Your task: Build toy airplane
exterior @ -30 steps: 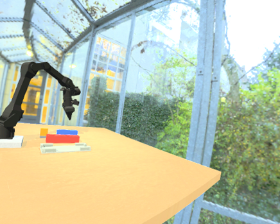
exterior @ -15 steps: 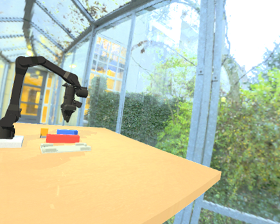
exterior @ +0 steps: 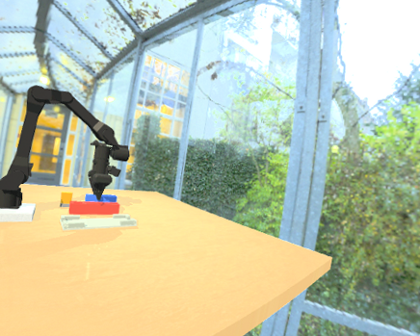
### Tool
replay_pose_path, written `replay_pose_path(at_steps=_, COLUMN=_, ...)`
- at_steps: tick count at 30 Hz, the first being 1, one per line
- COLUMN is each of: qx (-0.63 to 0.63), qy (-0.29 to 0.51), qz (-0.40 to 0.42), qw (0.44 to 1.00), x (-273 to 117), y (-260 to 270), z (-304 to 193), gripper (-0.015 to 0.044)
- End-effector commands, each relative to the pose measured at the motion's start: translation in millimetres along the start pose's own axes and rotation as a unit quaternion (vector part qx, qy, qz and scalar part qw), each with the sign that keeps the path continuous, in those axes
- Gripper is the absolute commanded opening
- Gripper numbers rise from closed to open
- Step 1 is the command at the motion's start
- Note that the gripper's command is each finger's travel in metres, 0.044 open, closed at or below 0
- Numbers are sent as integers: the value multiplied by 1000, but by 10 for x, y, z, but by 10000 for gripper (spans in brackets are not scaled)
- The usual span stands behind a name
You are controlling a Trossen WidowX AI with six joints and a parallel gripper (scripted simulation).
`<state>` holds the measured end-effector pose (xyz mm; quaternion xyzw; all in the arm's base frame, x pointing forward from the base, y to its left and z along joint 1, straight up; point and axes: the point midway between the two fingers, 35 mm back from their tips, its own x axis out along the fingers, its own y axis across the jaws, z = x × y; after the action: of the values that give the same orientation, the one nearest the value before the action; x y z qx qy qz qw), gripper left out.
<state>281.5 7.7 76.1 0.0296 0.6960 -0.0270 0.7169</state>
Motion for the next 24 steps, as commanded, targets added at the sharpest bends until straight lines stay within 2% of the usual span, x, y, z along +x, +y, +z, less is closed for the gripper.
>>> replay_pose_path(at_steps=1, qx=-3, qy=3, qz=-1, qw=1000, x=66, y=-4, z=-13, gripper=440)
replay_pose_path(at_steps=24, qx=-3, qy=3, qz=-1, qw=1000, x=428, y=-4, z=-7, gripper=440)
